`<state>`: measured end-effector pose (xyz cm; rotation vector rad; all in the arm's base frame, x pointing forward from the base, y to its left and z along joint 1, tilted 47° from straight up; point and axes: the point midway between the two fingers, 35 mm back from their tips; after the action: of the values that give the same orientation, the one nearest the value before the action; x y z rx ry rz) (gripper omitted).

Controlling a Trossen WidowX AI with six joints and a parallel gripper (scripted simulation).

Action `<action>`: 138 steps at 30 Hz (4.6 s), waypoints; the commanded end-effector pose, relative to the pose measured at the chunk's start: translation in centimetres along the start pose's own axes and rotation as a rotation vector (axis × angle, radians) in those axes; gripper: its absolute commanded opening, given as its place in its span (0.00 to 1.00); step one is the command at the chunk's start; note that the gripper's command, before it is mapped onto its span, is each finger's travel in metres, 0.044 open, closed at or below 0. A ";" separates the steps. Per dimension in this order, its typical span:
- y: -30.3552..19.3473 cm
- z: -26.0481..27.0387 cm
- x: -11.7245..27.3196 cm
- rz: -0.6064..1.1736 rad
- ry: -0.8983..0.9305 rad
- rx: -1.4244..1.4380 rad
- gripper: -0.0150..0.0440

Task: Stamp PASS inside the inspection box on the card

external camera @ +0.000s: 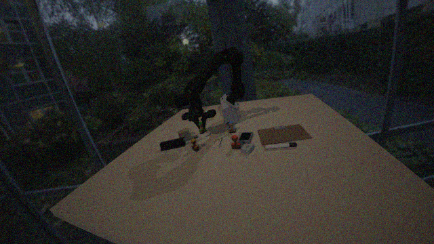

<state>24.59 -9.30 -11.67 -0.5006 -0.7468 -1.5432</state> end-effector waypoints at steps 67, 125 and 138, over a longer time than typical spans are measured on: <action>-0.1 0.0 3.6 0.008 -0.014 0.008 0.25; 8.6 23.4 3.6 0.006 0.000 0.008 0.25; 8.6 23.4 2.7 0.006 -0.001 0.009 0.25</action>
<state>30.13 5.19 8.15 -0.4938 -0.7633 -1.5297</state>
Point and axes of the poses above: the point midway between the two fingers, 35 mm back from their tips, its own x axis back along the fingers, its own z axis across the jaws, y = z × x, and after that the axes turned 9 degrees about x, right-handed
